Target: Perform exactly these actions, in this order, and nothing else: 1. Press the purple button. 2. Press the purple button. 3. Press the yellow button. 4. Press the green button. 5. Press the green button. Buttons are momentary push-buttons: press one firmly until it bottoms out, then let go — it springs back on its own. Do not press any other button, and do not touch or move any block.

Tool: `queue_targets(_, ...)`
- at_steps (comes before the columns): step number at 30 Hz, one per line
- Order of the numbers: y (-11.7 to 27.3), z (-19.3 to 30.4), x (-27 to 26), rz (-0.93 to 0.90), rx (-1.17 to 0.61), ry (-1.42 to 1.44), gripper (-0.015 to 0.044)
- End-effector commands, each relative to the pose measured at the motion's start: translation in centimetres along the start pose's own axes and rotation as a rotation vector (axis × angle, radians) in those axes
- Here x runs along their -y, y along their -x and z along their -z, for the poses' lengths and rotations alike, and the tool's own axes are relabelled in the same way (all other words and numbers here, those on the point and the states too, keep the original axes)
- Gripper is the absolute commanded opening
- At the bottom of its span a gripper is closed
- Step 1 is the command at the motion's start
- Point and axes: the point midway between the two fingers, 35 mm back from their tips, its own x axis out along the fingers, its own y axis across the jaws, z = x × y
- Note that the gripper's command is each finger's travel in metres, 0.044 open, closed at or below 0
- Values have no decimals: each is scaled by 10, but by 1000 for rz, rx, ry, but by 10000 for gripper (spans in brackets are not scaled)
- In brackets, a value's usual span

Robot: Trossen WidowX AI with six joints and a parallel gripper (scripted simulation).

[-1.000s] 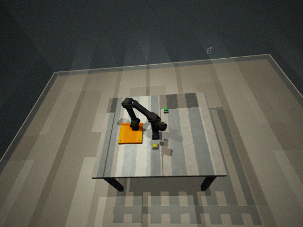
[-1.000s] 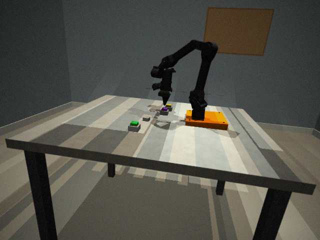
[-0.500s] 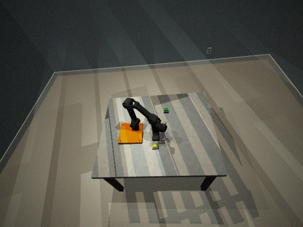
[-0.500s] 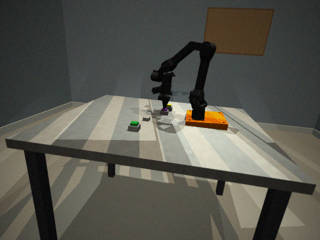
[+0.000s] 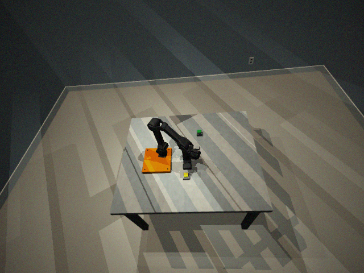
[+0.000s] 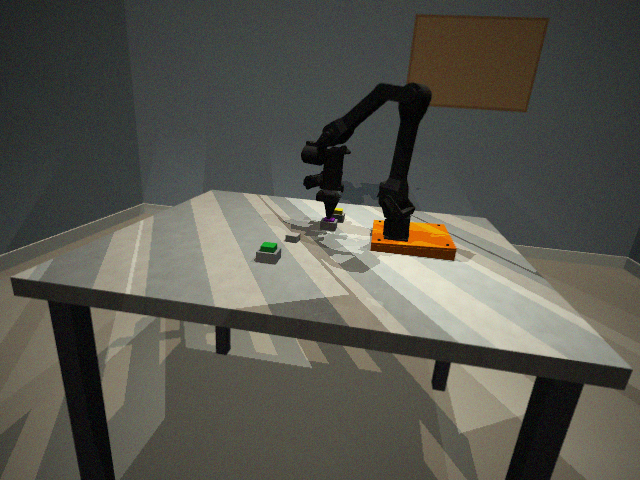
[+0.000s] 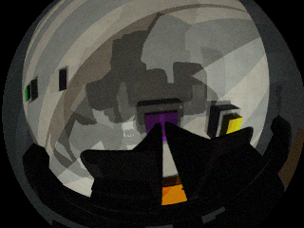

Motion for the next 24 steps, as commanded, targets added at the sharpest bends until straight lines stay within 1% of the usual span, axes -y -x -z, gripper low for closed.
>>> queue_targets(1,-2,2,0,0,-10,-5,20)
queue_targets(3,3,0,0,0,-1,0,20)
queue_targets(6,31,1,0,0,-9,-4,20)
queue_targets(11,41,0,0,0,-9,-5,20)
queue_targets(14,77,-1,1,0,-9,-5,20)
queue_targets(16,93,0,0,0,-9,-5,20)
queue_targets(20,95,0,2,0,-10,-5,20)
queue_targets(24,96,1,42,4,-11,-4,20)
